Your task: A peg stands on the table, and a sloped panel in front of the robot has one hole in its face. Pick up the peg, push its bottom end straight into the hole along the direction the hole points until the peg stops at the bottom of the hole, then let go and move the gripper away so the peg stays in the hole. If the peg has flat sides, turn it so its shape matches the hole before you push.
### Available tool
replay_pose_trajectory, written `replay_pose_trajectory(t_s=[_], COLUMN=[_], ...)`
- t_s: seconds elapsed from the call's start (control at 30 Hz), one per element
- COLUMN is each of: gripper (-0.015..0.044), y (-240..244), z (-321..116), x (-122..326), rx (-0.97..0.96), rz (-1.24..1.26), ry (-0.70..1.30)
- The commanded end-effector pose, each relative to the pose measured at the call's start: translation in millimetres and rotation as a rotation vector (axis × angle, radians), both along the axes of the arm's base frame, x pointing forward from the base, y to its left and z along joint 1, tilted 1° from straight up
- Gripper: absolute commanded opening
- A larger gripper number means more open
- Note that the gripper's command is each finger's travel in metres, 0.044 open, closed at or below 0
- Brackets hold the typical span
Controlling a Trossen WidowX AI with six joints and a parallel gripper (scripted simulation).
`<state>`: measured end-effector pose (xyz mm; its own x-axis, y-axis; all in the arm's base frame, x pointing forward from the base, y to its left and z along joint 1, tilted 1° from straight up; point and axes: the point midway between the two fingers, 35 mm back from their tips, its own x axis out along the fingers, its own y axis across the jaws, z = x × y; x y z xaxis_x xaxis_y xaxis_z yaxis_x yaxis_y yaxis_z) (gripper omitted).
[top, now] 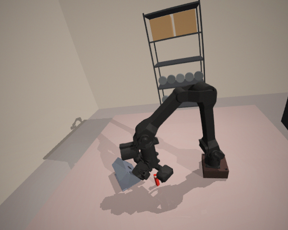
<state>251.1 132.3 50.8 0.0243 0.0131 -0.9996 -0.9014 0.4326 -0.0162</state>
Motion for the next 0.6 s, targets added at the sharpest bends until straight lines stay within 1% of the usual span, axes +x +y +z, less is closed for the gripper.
replay_pose_trajectory(t_s=[0.0, 0.37, 0.53, 0.57], gripper=[0.0440, 0.0440, 0.0440, 0.0414], y=[0, 0, 0, -1], z=[-10, -27, -28, -25], x=[-1, -2, -2, -1], rx=[0.000, 0.000, 0.000, -0.002], rz=[-0.005, -0.005, -0.005, 0.000], ry=[0.011, 0.011, 0.011, 0.003])
